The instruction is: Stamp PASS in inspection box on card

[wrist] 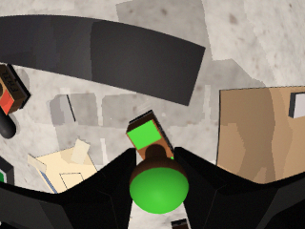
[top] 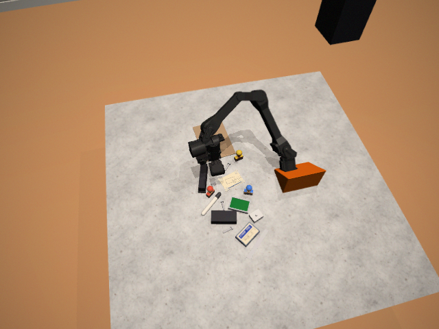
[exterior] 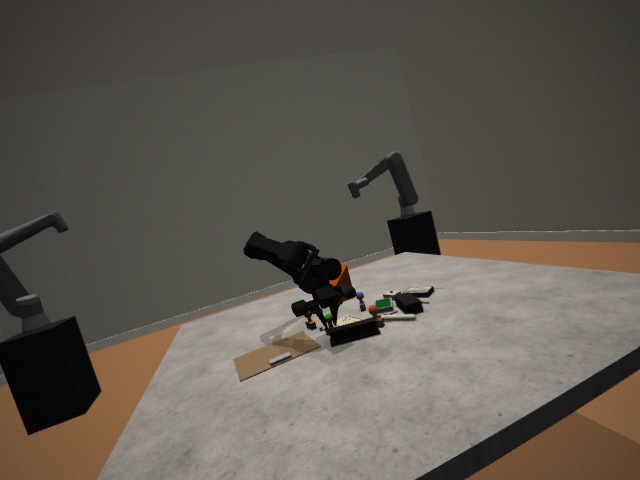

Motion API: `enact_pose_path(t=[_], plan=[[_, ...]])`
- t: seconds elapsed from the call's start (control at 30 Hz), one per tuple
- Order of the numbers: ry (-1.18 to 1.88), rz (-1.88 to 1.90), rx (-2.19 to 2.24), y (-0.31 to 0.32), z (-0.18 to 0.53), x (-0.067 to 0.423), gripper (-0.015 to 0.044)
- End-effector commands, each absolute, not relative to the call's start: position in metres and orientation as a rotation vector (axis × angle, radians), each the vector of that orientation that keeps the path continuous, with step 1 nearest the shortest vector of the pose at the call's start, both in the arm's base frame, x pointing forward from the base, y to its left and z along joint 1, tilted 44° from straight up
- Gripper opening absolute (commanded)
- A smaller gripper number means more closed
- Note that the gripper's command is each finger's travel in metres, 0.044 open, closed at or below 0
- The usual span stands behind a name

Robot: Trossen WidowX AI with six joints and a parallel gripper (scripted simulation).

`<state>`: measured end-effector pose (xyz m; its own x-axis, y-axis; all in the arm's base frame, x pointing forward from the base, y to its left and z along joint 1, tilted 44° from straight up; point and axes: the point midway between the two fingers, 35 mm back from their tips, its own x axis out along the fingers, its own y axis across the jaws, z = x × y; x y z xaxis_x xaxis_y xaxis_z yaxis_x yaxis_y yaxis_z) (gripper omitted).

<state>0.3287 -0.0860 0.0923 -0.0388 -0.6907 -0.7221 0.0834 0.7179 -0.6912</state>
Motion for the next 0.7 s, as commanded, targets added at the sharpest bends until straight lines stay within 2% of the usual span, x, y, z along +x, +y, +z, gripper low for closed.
enact_pose_path(t=[0.0, 0.67], plan=[[1.487, -0.670, -0.519, -0.0829, 0.0944, 0.3298, 0.0000], [1.488, -0.669, -0.518, -0.0760, 0.1011, 0.3308, 0.0000]])
